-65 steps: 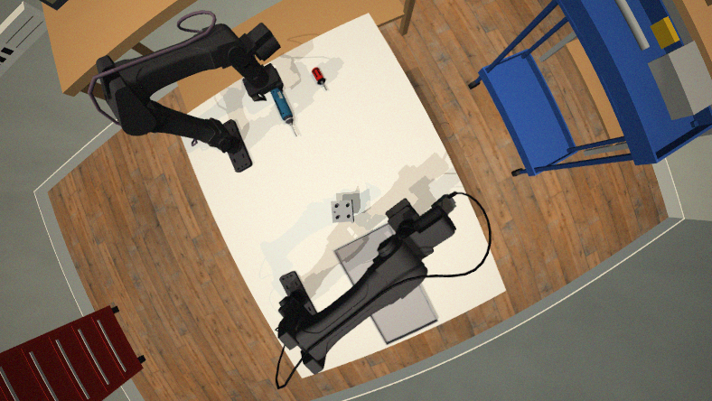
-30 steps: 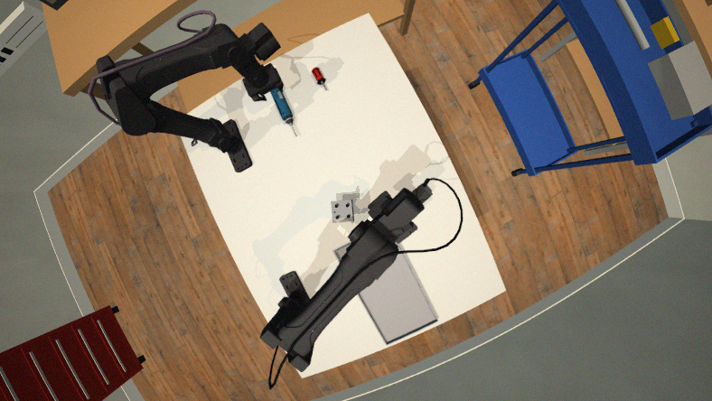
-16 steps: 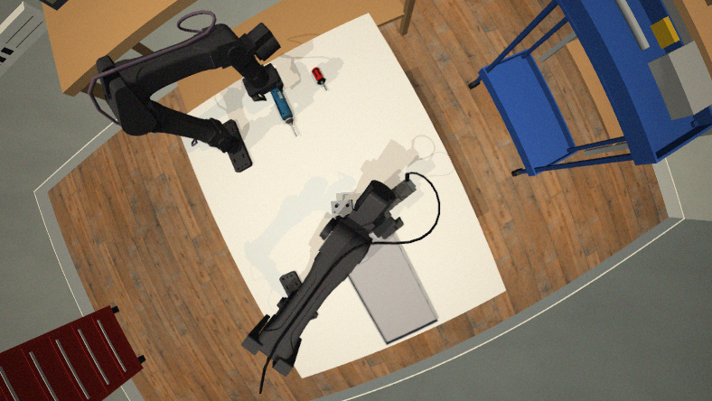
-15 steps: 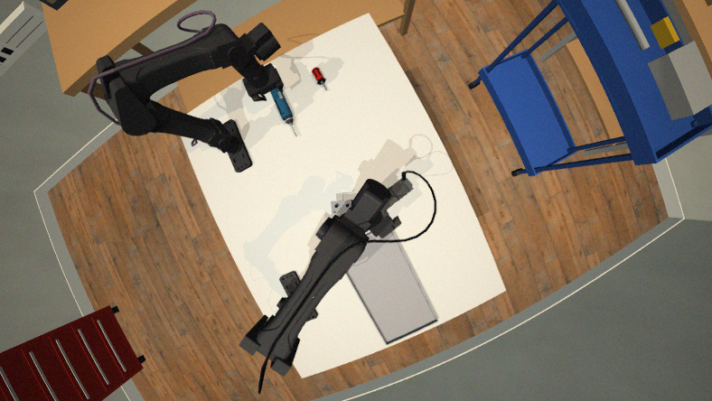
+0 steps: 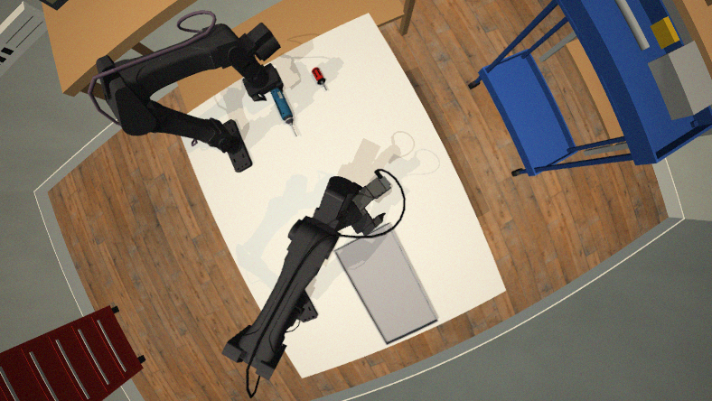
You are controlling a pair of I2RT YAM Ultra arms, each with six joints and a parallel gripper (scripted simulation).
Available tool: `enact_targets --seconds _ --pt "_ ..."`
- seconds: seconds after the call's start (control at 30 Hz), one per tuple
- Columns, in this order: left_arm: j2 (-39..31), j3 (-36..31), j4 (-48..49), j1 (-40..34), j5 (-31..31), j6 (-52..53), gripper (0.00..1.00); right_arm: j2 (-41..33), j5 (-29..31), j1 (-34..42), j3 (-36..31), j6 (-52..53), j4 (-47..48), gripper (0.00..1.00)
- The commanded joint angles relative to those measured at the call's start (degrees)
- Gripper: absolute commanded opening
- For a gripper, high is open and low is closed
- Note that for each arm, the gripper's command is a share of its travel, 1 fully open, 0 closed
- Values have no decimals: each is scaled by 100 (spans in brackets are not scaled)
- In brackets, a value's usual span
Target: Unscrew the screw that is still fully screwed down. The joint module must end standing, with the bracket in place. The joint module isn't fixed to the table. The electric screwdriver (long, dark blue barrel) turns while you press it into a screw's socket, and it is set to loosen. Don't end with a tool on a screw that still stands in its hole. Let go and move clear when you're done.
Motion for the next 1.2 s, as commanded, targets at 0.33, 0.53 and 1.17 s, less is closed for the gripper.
enact_targets --seconds 0.33,0.53,1.17 --pt "-28 41 -52 -13 -5 -10 65 -693 938 732 -883 511 1001 86" --pt "-28 41 -52 -13 -5 -10 65 -1106 1401 1167 -1595 827 1528 86" --pt "-28 41 -52 -13 -5 -10 65 -2005 2630 2263 -3221 1560 2788 86"
